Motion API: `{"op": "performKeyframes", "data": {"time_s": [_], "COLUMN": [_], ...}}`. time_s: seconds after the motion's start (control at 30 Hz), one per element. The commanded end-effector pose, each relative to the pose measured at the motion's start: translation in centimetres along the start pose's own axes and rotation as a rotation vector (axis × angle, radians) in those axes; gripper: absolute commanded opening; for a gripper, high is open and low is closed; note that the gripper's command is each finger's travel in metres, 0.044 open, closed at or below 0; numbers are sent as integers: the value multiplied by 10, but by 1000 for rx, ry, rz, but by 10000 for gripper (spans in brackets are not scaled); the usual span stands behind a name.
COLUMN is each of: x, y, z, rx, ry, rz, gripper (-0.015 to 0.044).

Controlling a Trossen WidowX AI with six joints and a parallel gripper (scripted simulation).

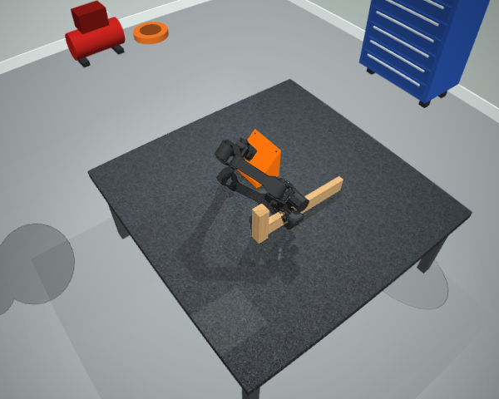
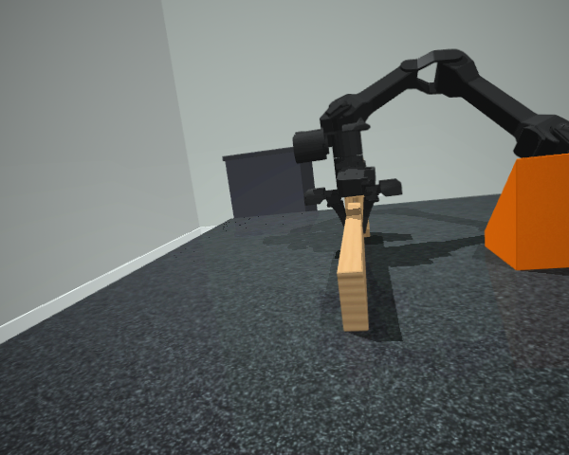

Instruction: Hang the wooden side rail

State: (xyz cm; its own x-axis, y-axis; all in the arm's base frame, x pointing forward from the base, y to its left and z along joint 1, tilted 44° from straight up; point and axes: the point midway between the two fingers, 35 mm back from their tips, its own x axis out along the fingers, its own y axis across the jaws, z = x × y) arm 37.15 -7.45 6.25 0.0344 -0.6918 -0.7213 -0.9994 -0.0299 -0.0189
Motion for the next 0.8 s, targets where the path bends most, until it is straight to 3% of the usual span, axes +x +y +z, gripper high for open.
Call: {"op": "performKeyframes", "data": {"time_s": [0.0,0.77], "x": [-2,2], "y": [-2,-2], "z": [-2,-2], "rx": [12,12], "ry": [6,6], "rz": [-12,-12], "gripper": [0,0]}}
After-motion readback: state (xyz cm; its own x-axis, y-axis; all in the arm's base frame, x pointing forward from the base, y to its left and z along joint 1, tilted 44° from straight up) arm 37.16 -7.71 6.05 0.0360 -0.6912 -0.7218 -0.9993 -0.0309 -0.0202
